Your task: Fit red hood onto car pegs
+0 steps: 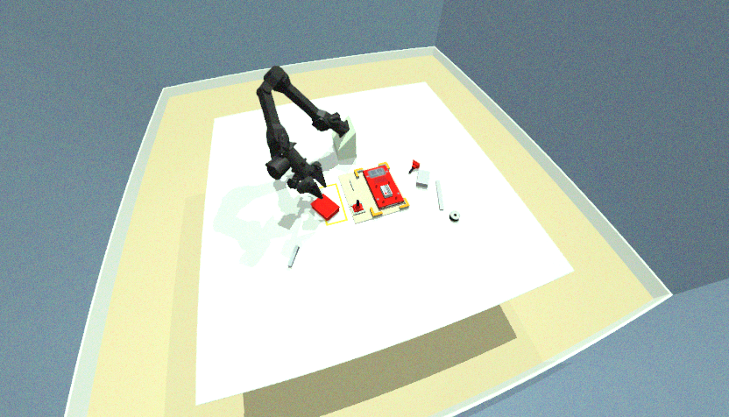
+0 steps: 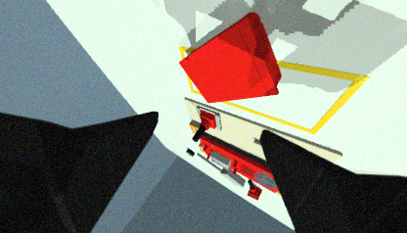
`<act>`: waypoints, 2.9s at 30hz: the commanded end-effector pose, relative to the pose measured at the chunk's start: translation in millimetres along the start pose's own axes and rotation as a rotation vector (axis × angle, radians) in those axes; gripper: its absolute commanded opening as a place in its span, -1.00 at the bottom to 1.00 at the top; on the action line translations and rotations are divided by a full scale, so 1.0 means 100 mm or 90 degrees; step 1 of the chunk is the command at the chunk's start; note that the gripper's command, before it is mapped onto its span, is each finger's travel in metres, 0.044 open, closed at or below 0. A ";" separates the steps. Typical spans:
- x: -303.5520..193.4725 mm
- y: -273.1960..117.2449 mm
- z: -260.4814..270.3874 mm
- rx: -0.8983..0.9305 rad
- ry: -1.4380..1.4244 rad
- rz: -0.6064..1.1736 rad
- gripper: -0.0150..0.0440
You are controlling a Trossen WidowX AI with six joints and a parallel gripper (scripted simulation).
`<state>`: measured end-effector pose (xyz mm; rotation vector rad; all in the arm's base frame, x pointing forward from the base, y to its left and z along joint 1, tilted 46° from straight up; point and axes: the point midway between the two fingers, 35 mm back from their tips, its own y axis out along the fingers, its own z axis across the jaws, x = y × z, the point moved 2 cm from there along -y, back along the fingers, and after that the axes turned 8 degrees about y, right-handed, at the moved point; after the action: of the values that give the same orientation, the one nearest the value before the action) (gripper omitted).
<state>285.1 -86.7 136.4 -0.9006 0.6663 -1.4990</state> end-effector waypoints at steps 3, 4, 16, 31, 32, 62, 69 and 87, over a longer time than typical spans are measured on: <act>-0.04 0.12 0.05 -0.144 -0.372 -0.044 1.00; -0.05 0.13 0.06 -0.171 -0.438 -0.047 1.00; -0.25 0.22 0.33 -0.540 -1.260 0.034 1.00; -0.28 0.22 0.39 -0.593 -1.359 0.060 1.00; -0.28 0.23 0.38 -0.593 -1.359 0.060 1.00; -0.14 0.41 0.31 -0.593 -1.359 0.060 1.00; -0.10 0.45 0.28 -0.593 -1.359 0.060 1.00; -0.02 0.55 0.23 -0.594 -1.359 0.059 1.00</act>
<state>335.7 -89.1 106.0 -2.3375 -0.3484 0.5033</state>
